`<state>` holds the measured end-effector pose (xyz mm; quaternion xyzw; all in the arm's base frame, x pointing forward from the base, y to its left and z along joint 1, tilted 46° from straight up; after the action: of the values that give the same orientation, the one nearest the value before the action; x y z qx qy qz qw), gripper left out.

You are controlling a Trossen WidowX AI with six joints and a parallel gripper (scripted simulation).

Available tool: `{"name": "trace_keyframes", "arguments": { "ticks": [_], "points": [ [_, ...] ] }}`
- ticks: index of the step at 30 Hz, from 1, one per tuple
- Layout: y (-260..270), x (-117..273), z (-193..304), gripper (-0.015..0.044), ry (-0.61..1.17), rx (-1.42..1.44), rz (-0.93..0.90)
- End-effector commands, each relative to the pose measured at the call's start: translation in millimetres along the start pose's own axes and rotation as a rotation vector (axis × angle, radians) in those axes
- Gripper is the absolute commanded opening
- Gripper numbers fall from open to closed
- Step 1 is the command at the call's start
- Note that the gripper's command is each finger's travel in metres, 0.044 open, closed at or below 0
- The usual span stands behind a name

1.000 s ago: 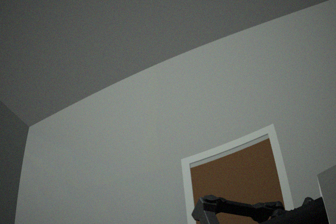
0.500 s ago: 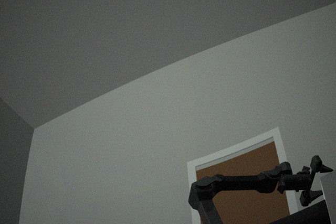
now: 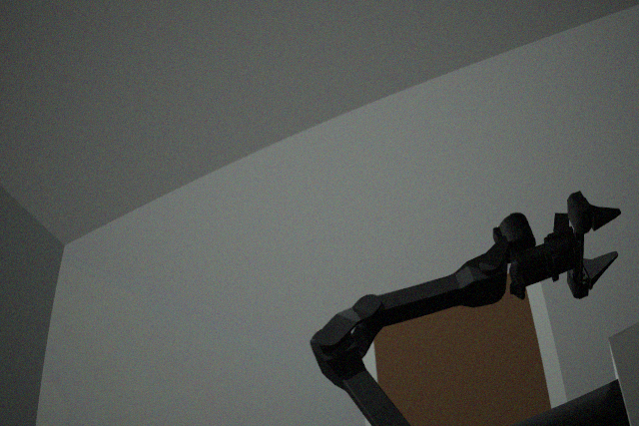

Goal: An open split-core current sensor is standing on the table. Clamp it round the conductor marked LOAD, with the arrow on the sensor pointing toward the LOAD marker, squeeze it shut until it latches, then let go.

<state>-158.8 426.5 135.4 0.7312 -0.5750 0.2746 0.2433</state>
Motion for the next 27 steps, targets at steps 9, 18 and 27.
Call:
{"name": "trace_keyframes", "arguments": {
  "ticks": [9, 18, 27],
  "points": [
    [-175.2, 78.8, -18.7, 0.0440, -0.194, -0.278, 0.285],
    [-282.5, 172.9, 8.8, 0.0440, -0.351, -0.471, 0.549],
    [-344.0, 285.0, 62.4, 0.0440, -0.499, -0.599, 0.847]
  ]
}}
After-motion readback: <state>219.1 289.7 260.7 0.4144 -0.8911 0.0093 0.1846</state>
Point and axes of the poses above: the point midway between the two fingers, 35 mm back from their tips, its own x axis back along the fingers, its own y axis across the jaws, z = x × y, the point moved 6 cm from there along x, back along the fingers, and after that the axes turned 13 degrees about -x, right-handed, at the moved point
